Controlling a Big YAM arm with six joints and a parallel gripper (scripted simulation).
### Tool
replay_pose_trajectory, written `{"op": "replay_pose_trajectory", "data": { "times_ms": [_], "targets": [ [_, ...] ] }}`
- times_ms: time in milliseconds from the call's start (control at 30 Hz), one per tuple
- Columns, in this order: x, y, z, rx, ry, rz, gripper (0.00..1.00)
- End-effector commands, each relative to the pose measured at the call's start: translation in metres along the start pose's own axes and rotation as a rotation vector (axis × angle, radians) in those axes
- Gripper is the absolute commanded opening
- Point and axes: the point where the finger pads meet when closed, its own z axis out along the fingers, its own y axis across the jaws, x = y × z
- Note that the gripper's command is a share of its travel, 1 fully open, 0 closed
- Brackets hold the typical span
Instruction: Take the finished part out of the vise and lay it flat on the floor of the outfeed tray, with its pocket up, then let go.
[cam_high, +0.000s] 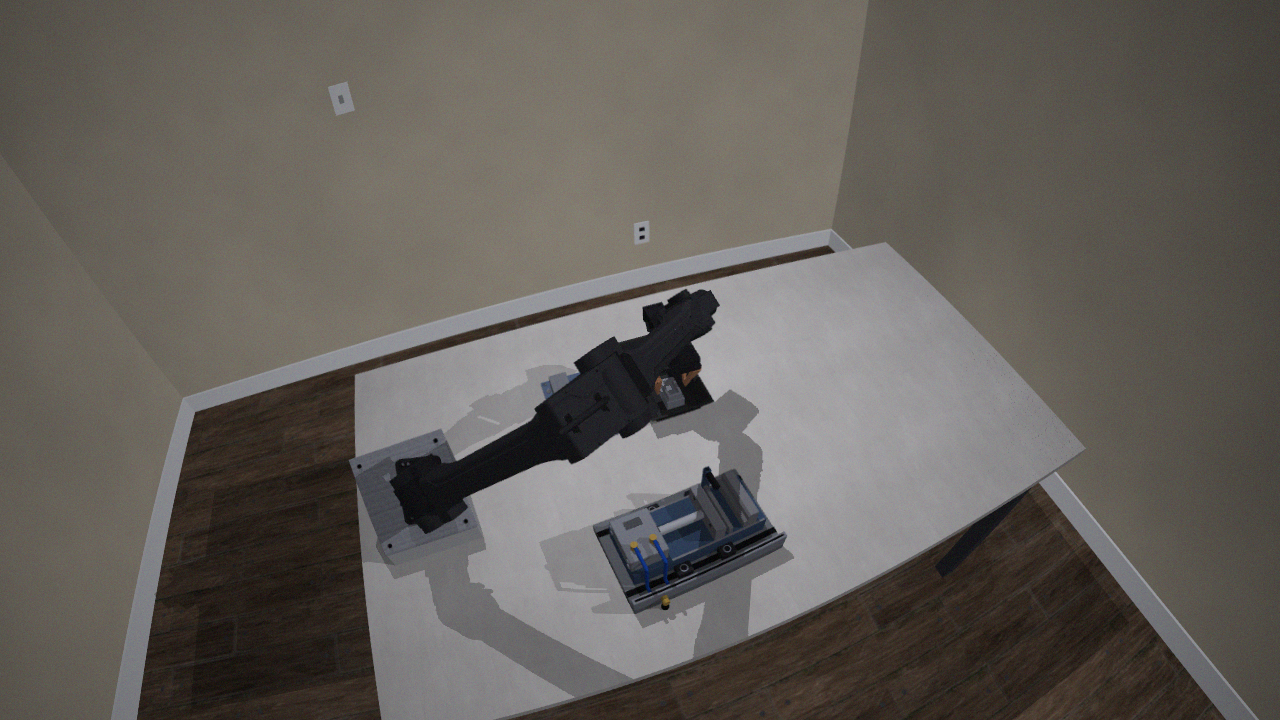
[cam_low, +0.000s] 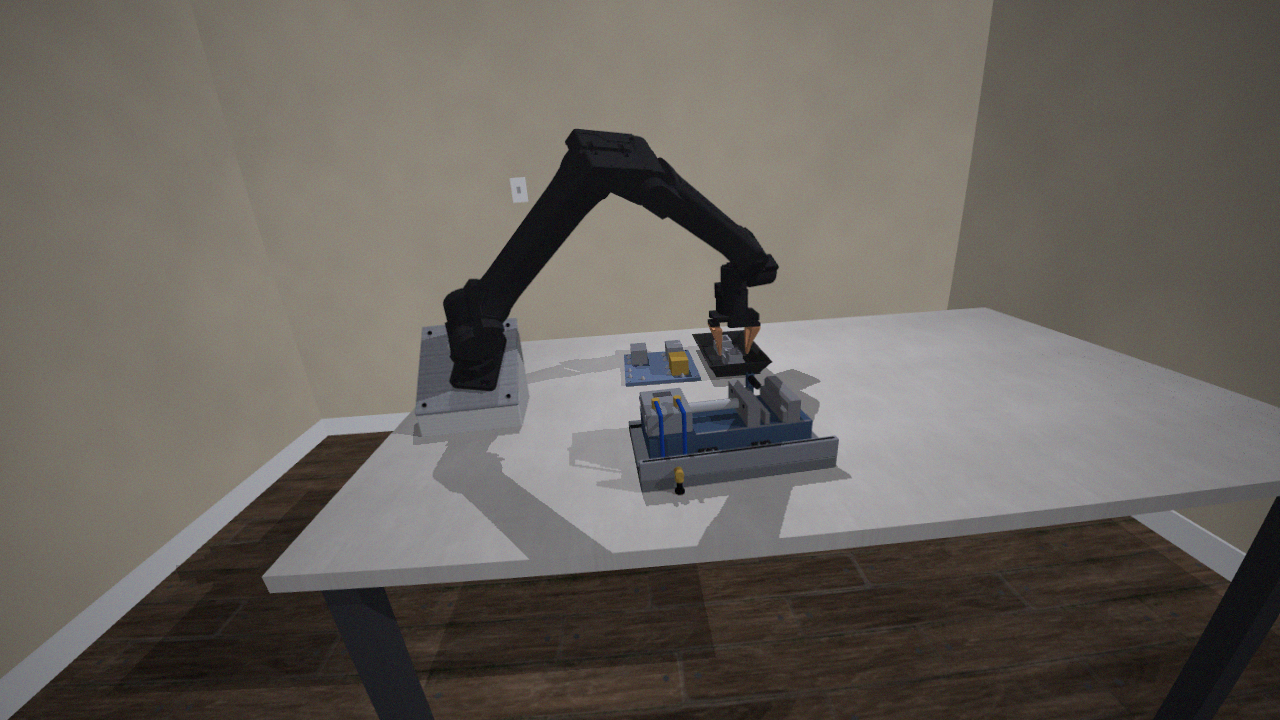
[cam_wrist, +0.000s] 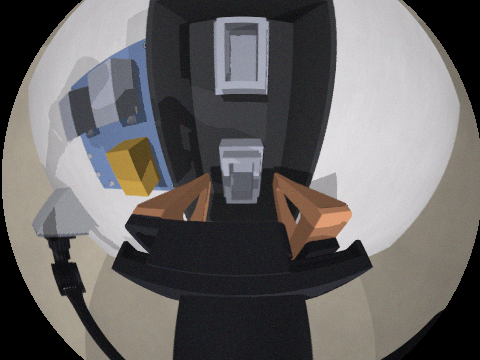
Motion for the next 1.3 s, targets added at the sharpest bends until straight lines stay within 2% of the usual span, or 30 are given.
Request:
{"op": "replay_pose_trajectory", "data": {
  "times_ms": [0,267,333,400,500,700,967,1033,1067,1100,1167,1267],
  "targets": [
    [-0.001,-0.009,-0.003,0.019,-0.008,0.008,0.64],
    [-0.001,-0.009,-0.006,0.021,-0.008,0.008,0.64],
    [-0.001,-0.011,-0.017,0.029,-0.010,0.008,0.64],
    [-0.003,-0.019,-0.036,0.057,-0.020,0.021,0.64],
    [-0.002,-0.023,-0.042,0.065,-0.024,0.029,0.64],
    [-0.002,-0.022,-0.062,0.065,-0.027,0.030,0.64],
    [-0.001,-0.020,-0.107,0.066,-0.032,0.031,0.64],
    [-0.001,-0.020,-0.107,0.066,-0.032,0.031,0.64],
    [-0.010,-0.014,-0.093,0.035,-0.015,0.012,0.64],
    [-0.013,-0.013,-0.102,0.040,-0.017,0.007,0.64],
    [-0.001,-0.019,-0.131,0.065,-0.035,0.032,0.64],
    [-0.001,-0.018,-0.147,0.065,-0.036,0.032,0.64]
  ]
}}
